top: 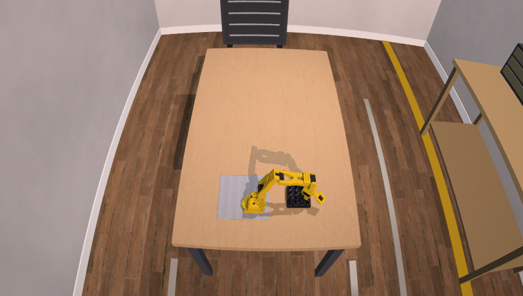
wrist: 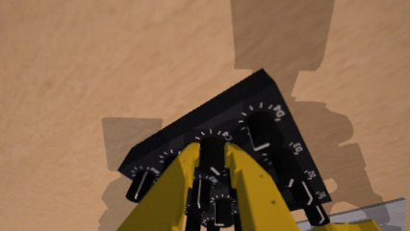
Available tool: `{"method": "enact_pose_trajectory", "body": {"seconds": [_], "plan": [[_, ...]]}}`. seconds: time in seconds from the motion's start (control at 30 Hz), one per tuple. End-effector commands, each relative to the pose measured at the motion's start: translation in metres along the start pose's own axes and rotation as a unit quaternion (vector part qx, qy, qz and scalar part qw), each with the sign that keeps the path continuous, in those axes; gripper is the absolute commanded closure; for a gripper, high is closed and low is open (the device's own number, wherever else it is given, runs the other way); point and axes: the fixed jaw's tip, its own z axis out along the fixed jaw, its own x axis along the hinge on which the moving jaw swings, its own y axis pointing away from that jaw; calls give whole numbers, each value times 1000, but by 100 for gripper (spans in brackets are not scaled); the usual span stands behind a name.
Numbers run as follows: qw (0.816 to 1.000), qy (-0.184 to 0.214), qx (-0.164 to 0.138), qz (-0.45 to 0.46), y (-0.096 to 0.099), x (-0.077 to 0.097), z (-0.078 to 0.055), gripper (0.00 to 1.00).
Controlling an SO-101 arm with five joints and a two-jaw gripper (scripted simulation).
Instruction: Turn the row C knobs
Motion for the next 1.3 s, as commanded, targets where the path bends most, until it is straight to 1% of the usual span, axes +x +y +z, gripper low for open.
{"method": "enact_pose_trajectory", "body": {"seconds": [0.0,0.33,0.7,1.17,1.27], "plan": [[1000,3,2,-2,-1,0,2,92],[1000,3,2,-2,-1,0,1,92],[1000,2,2,-2,0,0,-6,92],[1000,1,1,-2,0,0,-27,92],[1000,1,1,-2,0,0,-28,92]]}}
